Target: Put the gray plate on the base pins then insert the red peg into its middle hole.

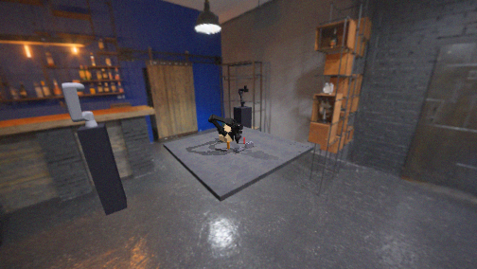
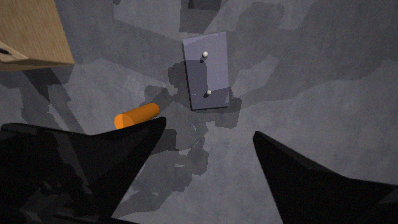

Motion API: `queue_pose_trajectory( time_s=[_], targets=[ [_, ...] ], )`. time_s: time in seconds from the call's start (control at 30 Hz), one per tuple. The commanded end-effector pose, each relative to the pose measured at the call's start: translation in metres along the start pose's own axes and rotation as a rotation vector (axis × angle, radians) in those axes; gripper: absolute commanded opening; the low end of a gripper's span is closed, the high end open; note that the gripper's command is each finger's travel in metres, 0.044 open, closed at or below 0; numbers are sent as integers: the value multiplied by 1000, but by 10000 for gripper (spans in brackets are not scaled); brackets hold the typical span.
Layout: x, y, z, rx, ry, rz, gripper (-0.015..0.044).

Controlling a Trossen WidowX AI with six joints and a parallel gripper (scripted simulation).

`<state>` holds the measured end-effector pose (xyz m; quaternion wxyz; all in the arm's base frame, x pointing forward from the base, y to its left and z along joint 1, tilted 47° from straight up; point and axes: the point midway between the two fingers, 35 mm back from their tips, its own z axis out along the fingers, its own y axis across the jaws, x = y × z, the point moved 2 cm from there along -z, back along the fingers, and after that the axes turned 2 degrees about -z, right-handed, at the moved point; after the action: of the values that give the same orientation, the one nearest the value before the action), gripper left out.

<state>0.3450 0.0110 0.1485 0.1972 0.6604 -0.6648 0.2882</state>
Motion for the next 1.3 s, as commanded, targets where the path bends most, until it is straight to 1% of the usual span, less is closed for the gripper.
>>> queue_pose_trajectory(
  time_s=[0.0,0.2,0.3,0.53,0.57,0.67,0.83,0.93,1.27],
  targets=[
    [-67,-5,2,0,14,1,440],
    [-173,15,13,9,83,-8,440],
    [-201,23,17,16,102,-10,440],
    [-203,24,18,17,103,-10,440],
    [-203,24,20,17,103,-10,440],
    [-202,24,46,17,104,-10,440],
    [-202,24,50,17,104,-10,440],
    [-200,23,62,17,105,-9,440],
    [-200,22,74,17,104,-10,440]
  ],
)
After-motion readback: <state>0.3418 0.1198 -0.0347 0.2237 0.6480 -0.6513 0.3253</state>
